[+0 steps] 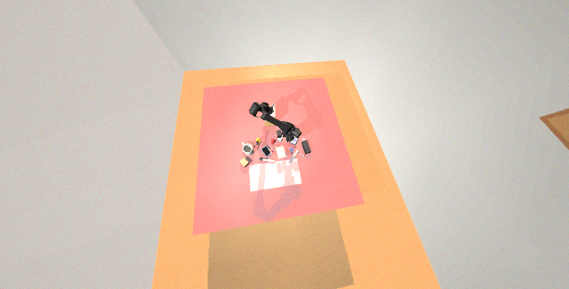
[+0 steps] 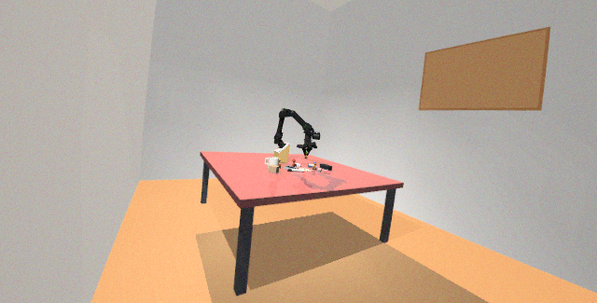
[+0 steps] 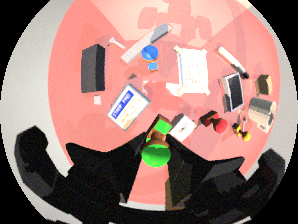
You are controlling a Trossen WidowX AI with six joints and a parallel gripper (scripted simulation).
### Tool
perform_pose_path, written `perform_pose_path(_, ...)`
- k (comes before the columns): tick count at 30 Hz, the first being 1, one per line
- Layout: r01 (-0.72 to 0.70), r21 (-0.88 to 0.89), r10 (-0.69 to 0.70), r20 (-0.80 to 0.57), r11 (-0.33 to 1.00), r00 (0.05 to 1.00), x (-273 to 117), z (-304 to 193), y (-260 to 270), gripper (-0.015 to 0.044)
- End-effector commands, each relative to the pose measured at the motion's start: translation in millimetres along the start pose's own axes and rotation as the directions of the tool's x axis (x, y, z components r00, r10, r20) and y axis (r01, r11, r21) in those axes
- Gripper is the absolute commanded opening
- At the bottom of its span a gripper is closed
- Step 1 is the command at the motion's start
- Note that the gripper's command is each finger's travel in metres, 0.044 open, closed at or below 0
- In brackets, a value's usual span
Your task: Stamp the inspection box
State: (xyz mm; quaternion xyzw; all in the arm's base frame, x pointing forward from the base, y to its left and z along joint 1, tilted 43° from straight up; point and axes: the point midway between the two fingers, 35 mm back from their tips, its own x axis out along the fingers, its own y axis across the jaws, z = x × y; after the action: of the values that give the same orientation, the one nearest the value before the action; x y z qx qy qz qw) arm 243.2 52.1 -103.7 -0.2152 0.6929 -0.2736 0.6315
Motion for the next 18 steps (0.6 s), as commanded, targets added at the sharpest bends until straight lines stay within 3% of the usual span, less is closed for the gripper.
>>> perform_pose_path(1, -0.011, -0.001, 0.011, 0.009, 1.000, 1.000, -4.8, 20.8, -21.4, 0.0000)
perform_pose_path(18, 0.000, 0.004, 0.000, 0.016, 1.000, 1.000, -7.1, 72.5, -127.4, 0.0000)
